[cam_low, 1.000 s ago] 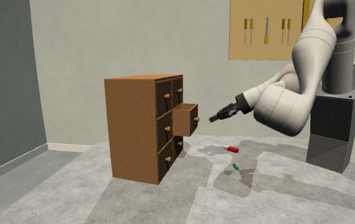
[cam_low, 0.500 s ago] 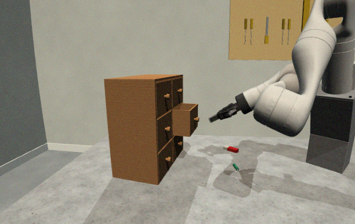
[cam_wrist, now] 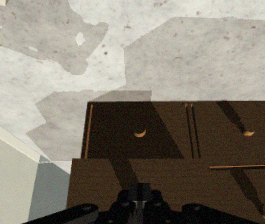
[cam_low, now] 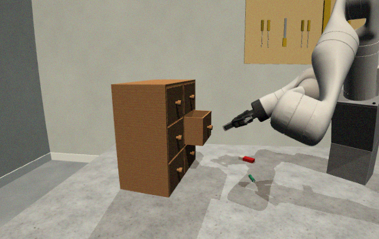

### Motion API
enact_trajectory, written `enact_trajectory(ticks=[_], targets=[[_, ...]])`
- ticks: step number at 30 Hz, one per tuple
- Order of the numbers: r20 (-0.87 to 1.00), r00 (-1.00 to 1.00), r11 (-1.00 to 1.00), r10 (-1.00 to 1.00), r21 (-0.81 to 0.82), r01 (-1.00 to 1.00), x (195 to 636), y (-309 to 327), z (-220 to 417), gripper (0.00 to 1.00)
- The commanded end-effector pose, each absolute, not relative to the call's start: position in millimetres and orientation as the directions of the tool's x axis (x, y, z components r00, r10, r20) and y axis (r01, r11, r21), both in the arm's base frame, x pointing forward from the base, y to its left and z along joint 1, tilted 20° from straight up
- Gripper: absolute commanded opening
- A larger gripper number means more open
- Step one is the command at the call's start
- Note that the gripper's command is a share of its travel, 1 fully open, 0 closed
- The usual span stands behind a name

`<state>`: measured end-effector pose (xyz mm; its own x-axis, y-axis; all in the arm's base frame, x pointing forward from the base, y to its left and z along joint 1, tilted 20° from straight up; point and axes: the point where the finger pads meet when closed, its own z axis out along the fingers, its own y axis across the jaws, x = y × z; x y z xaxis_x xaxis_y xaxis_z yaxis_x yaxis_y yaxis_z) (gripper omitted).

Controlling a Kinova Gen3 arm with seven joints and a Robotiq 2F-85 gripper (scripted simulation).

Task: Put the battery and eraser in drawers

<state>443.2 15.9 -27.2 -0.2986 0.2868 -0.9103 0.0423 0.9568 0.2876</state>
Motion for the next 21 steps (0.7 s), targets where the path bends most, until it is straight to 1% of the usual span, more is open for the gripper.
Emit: enact_trajectory(ticks=[1, 21], targets=[[-0.911, -0.298, 0.957, 0.287, 0.287, 0.042, 443.3, 15.8, -26.7, 0.00], [-0.911, -0.298, 0.957, 0.287, 0.287, 0.042, 447.2, 15.4, -25.9, 0.00]])
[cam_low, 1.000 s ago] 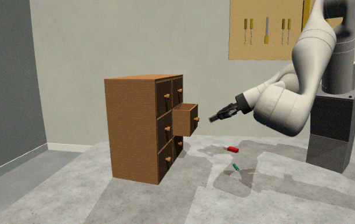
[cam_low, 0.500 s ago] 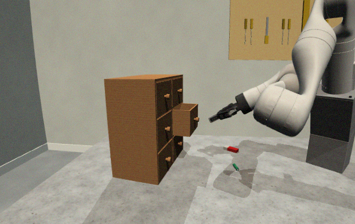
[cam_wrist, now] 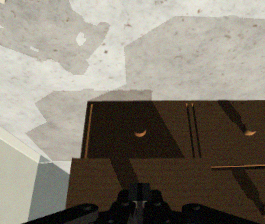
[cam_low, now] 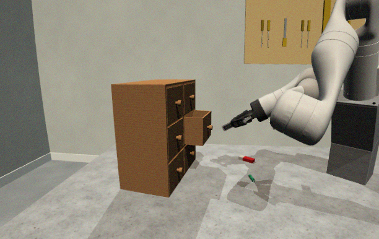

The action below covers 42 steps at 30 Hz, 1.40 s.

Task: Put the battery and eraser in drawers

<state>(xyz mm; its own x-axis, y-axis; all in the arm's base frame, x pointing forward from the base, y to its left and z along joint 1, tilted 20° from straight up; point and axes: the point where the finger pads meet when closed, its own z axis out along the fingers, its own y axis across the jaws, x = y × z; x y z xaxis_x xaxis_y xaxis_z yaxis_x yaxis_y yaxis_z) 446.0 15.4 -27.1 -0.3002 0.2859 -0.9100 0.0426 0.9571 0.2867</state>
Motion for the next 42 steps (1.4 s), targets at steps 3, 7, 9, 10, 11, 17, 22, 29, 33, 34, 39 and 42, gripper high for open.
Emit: enact_trajectory(ticks=[3, 7, 9, 10, 11, 17, 22, 29, 33, 34, 39, 42], targets=[[-0.911, -0.298, 0.957, 0.287, 0.287, 0.042, 449.1, 15.2, -25.5, 0.00], [-0.911, -0.298, 0.957, 0.287, 0.287, 0.042, 452.4, 14.8, -24.8, 0.00], [-0.911, -0.298, 0.957, 0.287, 0.287, 0.042, 454.3, 14.6, -24.5, 0.00], [-0.911, -0.298, 0.957, 0.287, 0.287, 0.042, 454.3, 14.6, -24.5, 0.00], [-0.911, -0.298, 0.957, 0.287, 0.287, 0.042, 454.3, 14.6, -24.5, 0.00], [-0.911, -0.298, 0.957, 0.287, 0.287, 0.042, 461.1, 13.9, -23.1, 0.00], [-0.911, -0.298, 0.957, 0.287, 0.287, 0.042, 468.1, 13.2, -21.6, 0.00], [-0.911, -0.298, 0.957, 0.287, 0.287, 0.042, 476.1, 12.3, -20.0, 0.00], [-0.911, -0.298, 0.957, 0.287, 0.287, 0.042, 483.1, 11.6, -18.6, 0.00], [-0.911, -0.298, 0.957, 0.287, 0.287, 0.042, 484.9, 11.4, -18.2, 0.00], [-0.911, -0.298, 0.957, 0.287, 0.287, 0.042, 494.2, 10.4, -16.3, 0.00], [-0.911, -0.298, 0.957, 0.287, 0.287, 0.042, 499.9, 9.8, -15.2, 0.00]])
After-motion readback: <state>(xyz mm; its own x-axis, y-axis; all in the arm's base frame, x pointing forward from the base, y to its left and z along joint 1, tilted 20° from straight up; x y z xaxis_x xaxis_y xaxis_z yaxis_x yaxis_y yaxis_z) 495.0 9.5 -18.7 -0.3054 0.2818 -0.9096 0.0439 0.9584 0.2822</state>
